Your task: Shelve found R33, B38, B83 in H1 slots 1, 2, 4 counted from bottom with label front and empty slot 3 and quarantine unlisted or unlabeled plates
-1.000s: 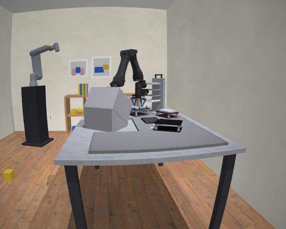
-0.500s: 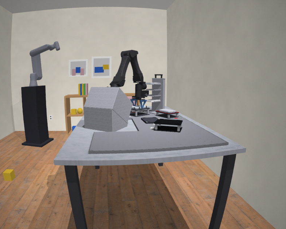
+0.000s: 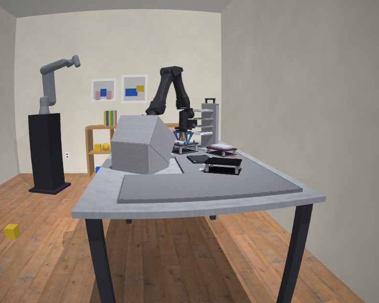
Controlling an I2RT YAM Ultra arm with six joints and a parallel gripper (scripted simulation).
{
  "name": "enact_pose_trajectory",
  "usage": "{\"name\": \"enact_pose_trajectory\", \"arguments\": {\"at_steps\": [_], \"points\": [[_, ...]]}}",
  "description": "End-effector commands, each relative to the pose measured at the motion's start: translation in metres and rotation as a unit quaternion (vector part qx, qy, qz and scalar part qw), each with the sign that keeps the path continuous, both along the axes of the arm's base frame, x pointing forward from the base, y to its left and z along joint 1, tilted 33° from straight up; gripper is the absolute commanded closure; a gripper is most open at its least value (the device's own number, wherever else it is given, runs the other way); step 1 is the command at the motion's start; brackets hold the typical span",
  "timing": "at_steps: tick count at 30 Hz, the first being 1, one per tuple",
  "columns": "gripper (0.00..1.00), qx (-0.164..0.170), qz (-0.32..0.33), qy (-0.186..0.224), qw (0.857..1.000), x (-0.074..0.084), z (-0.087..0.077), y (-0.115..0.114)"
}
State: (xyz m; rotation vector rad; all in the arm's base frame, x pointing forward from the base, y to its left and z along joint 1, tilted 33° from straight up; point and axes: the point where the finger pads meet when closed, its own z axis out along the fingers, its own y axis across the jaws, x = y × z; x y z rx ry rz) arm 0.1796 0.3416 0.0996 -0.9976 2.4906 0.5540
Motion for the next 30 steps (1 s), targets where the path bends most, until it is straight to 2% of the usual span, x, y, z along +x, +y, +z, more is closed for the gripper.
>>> {"name": "enact_pose_trajectory", "arguments": {"at_steps": [1,6,8,10,14,30], "points": [[0.14,0.008,-0.002,-0.008,1.0,0.002,0.005,0.002],[0.14,0.008,-0.002,-0.008,1.0,0.002,0.005,0.002],[0.14,0.02,-0.002,-0.016,1.0,0.002,0.015,0.004],[0.14,0.011,-0.002,-0.011,1.0,0.0,0.015,-0.001],[0.14,0.019,-0.003,-0.016,1.0,0.002,0.025,0.001],[0.14,0.019,-0.005,-0.017,1.0,0.001,0.037,-0.008]]}}
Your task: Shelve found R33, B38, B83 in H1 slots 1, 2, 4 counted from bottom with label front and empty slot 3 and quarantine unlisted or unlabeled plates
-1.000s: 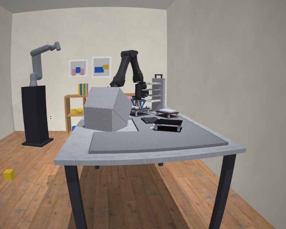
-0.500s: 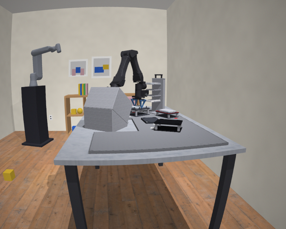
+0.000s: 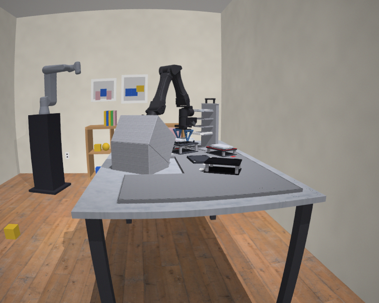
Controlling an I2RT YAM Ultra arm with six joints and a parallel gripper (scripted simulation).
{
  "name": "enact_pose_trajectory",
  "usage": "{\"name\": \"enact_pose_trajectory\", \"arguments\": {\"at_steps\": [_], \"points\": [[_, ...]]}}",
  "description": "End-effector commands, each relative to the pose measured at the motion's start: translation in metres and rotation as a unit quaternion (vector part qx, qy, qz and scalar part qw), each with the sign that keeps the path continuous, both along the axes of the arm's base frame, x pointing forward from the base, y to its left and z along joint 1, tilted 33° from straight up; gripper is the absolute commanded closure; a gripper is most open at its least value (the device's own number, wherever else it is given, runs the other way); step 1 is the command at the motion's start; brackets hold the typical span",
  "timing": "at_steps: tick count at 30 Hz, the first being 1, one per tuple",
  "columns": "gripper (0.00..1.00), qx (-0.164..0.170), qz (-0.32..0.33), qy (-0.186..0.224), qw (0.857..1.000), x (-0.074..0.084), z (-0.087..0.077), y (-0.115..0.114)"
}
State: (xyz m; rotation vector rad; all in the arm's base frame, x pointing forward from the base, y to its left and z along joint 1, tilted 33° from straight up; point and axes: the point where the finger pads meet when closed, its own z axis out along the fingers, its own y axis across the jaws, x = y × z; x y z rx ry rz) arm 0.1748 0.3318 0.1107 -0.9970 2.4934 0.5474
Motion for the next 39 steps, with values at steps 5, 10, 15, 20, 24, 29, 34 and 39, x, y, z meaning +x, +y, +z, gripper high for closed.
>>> {"name": "enact_pose_trajectory", "arguments": {"at_steps": [5,10,15,20,24,29,34,39], "points": [[0.14,0.021,-0.005,-0.016,1.0,0.006,0.029,-0.001],[0.14,0.021,-0.005,-0.016,1.0,0.005,0.032,-0.003],[0.14,0.021,-0.005,-0.016,1.0,0.004,0.036,-0.006],[0.14,0.022,-0.004,-0.015,1.0,0.002,0.041,-0.008],[0.14,0.022,-0.004,-0.015,1.0,0.002,0.042,-0.009],[0.14,0.022,-0.004,-0.015,1.0,0.0,0.046,-0.012],[0.14,0.022,-0.004,-0.015,1.0,-0.001,0.05,-0.014],[0.14,0.022,-0.003,-0.014,1.0,-0.002,0.054,-0.016]]}}
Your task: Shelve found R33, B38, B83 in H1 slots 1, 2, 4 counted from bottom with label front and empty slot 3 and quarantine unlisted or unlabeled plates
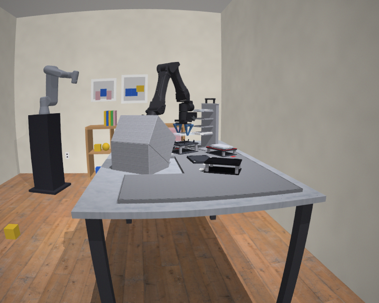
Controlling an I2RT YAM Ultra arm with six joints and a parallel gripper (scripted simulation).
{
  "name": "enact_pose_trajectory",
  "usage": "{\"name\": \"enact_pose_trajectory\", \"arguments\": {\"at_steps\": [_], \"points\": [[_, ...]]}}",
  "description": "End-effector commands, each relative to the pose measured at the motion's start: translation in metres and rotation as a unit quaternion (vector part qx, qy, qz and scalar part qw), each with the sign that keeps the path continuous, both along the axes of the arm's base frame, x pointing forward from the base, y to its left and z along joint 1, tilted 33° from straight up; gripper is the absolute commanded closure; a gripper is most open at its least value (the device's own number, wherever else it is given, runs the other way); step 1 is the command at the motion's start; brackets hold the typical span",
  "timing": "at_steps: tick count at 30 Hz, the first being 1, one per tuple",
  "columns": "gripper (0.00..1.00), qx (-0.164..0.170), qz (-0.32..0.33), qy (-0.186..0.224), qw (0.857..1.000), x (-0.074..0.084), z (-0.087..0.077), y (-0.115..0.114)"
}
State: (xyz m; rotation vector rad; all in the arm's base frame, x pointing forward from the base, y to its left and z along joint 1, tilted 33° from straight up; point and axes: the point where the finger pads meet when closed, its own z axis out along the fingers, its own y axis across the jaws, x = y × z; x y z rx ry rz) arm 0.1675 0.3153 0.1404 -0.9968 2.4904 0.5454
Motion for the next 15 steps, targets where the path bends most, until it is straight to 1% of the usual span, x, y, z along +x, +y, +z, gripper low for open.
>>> {"name": "enact_pose_trajectory", "arguments": {"at_steps": [1,15], "points": [[0.14,0.022,-0.003,-0.013,1.0,0.005,0.024,0.0],[0.14,0.023,-0.003,-0.012,1.0,0.001,0.036,-0.007]]}}
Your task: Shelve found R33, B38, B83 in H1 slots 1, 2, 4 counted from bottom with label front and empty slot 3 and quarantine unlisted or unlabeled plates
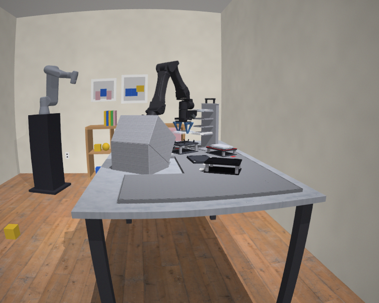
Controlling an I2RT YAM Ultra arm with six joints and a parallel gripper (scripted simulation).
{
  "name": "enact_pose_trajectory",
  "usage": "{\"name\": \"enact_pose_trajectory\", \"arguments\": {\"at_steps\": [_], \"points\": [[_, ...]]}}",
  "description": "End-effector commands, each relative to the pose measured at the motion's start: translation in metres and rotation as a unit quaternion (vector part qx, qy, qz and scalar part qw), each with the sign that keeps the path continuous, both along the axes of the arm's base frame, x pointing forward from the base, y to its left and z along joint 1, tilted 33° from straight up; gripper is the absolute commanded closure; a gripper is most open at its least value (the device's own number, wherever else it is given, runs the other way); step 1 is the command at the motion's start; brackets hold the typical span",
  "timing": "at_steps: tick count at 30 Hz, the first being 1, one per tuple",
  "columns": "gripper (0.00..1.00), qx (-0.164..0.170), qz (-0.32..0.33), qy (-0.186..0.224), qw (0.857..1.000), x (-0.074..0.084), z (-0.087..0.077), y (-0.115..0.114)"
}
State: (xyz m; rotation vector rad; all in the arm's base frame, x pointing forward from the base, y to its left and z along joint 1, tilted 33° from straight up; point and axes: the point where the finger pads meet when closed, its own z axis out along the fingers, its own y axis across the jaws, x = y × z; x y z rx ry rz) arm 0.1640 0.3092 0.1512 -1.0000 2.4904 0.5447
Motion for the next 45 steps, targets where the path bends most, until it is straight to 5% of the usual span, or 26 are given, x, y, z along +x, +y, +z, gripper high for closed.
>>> {"name": "enact_pose_trajectory", "arguments": {"at_steps": [1,24,45], "points": [[0.14,0.023,-0.004,-0.012,1.0,0.005,0.025,-0.001],[0.14,0.026,-0.004,-0.014,1.0,0.005,0.026,0.0],[0.14,0.023,-0.003,-0.013,1.0,-0.008,0.066,-0.028]]}}
